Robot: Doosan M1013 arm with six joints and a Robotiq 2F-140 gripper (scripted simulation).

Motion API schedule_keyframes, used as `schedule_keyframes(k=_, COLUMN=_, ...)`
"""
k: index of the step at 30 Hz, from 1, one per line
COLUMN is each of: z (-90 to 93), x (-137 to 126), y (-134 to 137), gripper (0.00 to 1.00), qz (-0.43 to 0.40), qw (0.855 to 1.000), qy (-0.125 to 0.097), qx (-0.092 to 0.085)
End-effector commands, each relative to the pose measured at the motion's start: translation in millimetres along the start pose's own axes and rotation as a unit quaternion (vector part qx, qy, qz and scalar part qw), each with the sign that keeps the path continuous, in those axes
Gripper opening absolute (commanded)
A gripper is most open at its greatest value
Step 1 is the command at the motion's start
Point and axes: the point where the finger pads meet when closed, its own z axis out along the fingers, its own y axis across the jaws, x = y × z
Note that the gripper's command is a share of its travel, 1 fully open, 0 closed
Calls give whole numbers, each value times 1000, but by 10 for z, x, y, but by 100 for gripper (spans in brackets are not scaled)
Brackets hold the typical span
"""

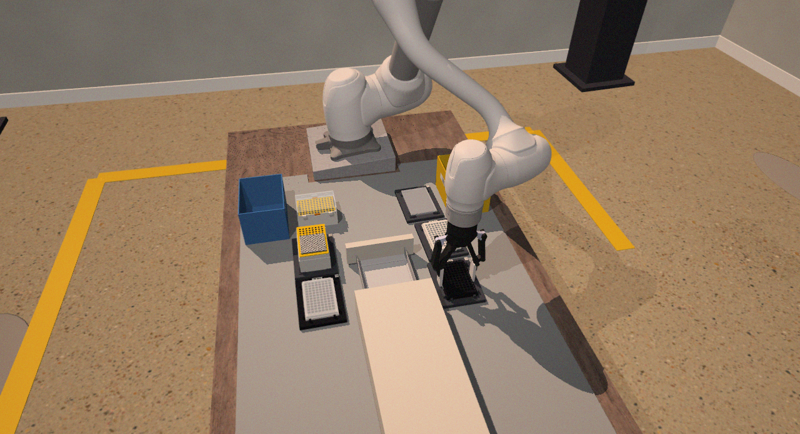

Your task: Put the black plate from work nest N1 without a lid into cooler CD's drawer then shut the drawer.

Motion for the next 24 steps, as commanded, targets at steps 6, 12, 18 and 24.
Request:
schedule_keyframes(k=6, z=-16, x=0, y=0, gripper=0, qz=0, qw=1000, qy=0, qx=0)
schedule_keyframes(k=12, z=-32, x=0, y=0, gripper=0, qz=0, qw=1000, qy=0, qx=0)
schedule_keyframes(k=18, z=-52, x=0, y=0, gripper=0, qz=0, qw=1000, qy=0, qx=0)
schedule_keyframes(k=24, z=-66, x=0, y=0, gripper=0, qz=0, qw=1000, qy=0, qx=0)
